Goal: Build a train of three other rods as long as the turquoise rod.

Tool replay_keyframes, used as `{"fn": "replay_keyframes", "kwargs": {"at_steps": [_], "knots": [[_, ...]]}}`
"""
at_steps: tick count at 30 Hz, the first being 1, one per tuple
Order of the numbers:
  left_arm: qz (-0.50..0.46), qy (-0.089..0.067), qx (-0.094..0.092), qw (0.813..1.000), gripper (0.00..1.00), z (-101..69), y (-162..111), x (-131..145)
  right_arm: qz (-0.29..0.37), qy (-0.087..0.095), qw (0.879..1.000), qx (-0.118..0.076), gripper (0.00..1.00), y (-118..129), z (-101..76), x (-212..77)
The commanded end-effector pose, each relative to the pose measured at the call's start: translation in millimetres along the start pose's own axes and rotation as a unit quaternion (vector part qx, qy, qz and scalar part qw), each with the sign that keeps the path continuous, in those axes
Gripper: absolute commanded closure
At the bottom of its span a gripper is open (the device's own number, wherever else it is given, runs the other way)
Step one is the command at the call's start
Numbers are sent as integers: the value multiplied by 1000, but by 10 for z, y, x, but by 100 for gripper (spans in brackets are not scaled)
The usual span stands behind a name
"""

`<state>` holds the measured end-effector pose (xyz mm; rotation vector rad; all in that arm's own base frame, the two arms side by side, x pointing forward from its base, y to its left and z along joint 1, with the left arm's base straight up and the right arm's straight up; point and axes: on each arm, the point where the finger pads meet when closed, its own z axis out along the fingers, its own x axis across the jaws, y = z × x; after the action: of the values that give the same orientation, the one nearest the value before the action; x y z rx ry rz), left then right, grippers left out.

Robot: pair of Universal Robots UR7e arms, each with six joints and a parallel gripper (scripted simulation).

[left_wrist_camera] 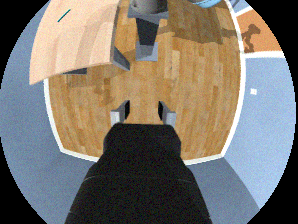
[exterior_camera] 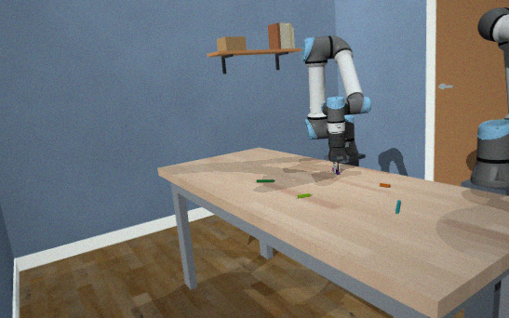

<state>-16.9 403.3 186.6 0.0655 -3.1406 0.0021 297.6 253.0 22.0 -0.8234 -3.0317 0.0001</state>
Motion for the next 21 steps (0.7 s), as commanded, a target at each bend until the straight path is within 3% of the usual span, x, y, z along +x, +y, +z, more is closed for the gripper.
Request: {"fn": "replay_keyframes", "kwargs": {"at_steps": [1, 19, 21], "knots": [[0, 0, -1, 1000, 0, -4, 3, -1, 0, 0, 1000, -1, 76, -4, -4, 0], [0, 0, -1, 1000, 0, -4, 3, -1, 0, 0, 1000, -1, 76, -5, -4, 0], [0, 0, -1, 1000, 0, -4, 3, -1, 0, 0, 1000, -1, 70, -5, -4, 0]]}}
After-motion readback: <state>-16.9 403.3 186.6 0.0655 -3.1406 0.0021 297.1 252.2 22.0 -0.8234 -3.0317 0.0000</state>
